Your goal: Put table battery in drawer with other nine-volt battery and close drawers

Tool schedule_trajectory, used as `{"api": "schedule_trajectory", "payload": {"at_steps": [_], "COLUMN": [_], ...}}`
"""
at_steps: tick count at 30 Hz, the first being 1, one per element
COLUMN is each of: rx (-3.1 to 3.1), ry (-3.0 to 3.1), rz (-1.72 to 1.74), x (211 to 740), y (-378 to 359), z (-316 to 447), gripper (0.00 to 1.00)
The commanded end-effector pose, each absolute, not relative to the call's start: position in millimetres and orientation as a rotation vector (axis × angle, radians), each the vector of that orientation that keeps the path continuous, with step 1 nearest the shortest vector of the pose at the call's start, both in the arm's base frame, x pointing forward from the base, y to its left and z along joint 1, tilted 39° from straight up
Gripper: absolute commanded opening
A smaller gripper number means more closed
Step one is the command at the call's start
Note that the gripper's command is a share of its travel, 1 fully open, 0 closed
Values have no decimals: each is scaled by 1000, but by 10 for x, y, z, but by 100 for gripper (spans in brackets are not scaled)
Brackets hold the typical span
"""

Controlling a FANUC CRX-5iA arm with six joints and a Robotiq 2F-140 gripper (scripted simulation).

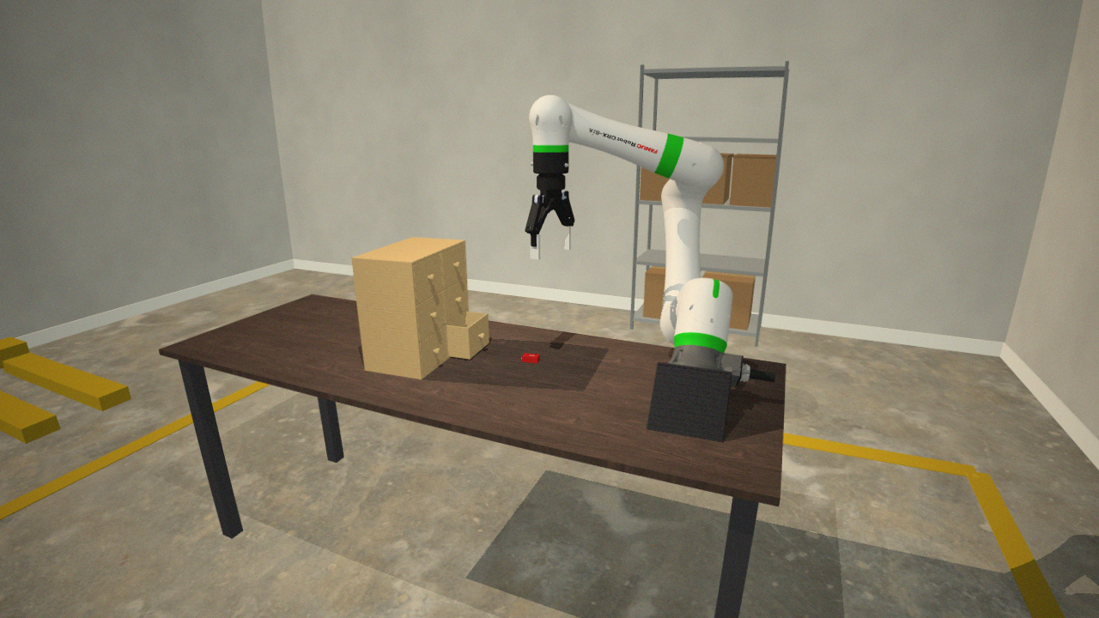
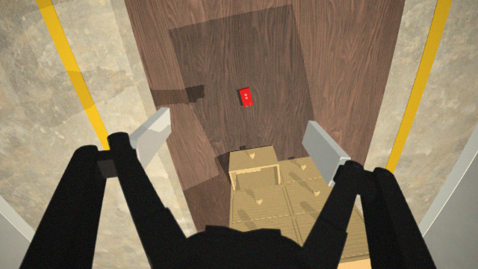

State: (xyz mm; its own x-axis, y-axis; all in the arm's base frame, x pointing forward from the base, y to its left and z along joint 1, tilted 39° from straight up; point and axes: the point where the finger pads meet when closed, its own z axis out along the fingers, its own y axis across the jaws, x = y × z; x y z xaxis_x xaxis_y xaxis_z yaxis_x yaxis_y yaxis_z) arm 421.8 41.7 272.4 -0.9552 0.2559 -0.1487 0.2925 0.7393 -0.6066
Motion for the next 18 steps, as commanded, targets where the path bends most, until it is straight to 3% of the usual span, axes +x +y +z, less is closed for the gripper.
{"api": "schedule_trajectory", "payload": {"at_steps": [1,18], "rx": [559,981], "ry": [2836,2623], "rz": [-1006,-942], "x": [4250,4385], "y": [418,413], "z": [2724,2721], "gripper": [100,100]}}
